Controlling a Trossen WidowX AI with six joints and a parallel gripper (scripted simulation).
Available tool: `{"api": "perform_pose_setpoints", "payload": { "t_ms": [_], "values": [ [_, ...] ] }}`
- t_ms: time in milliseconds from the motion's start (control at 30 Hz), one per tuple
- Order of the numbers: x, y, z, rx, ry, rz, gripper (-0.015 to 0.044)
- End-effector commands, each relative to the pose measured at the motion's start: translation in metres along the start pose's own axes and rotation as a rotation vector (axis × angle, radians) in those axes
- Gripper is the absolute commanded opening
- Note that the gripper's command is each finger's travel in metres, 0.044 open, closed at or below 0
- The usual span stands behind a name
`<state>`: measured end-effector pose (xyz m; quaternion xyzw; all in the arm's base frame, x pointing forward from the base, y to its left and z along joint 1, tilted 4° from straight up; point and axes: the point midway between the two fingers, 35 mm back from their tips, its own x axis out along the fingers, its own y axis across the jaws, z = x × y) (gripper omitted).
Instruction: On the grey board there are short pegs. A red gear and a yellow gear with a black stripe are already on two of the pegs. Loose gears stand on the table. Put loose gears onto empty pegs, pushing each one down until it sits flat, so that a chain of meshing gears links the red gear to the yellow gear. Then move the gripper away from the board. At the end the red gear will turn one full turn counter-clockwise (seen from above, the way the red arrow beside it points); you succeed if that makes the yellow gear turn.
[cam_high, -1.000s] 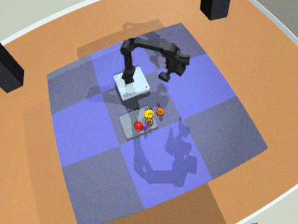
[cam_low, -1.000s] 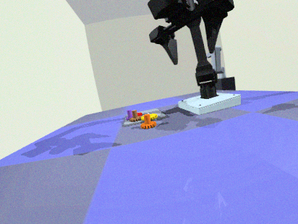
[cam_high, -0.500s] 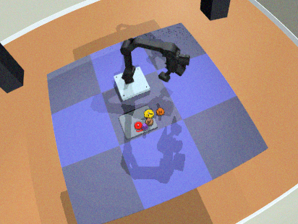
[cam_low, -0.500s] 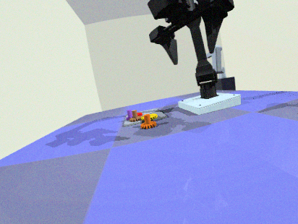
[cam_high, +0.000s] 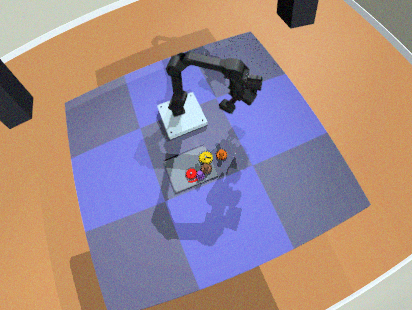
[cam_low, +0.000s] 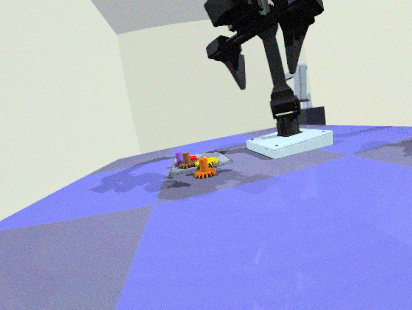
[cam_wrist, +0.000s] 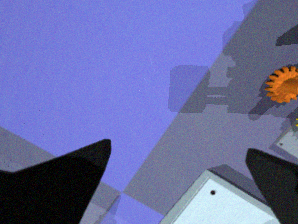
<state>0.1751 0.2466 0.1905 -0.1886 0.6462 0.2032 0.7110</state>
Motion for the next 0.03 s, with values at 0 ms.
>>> {"api": "perform_pose_setpoints", "payload": {
  "t_ms": [0],
  "values": [
    [-0.0009, -0.0006, 0.0002, 0.003, -0.002, -0.004, 0.0440]
  ]
}}
